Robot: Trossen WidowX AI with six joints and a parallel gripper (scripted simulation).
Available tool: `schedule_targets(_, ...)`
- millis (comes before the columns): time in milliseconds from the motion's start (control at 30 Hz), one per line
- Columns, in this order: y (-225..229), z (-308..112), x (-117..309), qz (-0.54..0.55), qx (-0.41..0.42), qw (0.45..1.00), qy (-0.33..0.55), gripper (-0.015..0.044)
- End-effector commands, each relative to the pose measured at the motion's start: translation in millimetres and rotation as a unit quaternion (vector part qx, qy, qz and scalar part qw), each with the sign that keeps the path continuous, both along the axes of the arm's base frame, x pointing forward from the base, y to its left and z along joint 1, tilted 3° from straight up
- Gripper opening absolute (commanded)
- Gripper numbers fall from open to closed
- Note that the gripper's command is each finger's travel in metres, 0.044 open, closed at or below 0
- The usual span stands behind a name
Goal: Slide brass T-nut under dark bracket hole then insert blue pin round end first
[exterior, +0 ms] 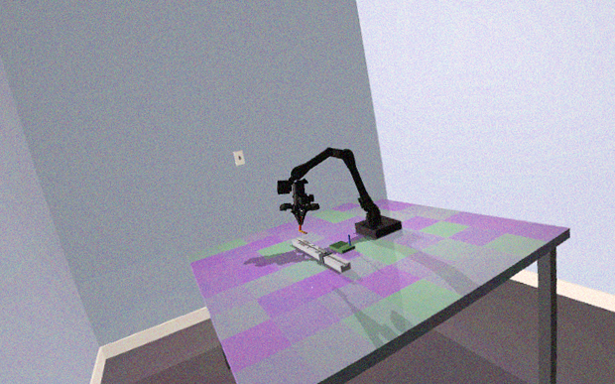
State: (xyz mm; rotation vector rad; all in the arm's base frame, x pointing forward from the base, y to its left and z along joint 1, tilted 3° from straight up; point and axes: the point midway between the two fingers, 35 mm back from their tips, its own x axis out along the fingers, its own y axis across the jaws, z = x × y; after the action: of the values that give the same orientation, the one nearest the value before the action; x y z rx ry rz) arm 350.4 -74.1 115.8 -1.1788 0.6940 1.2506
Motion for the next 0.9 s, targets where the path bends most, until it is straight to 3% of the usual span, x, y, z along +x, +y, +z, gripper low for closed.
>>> schedule_targets(0, 0.9, -1.7, -1.6, 0.002, 0.004, 1.0, -0.006, -0.015)
schedule_targets(867, -0.4, -3.9, -5.7, 0.0, 0.01, 0.999, -0.048, -0.015)
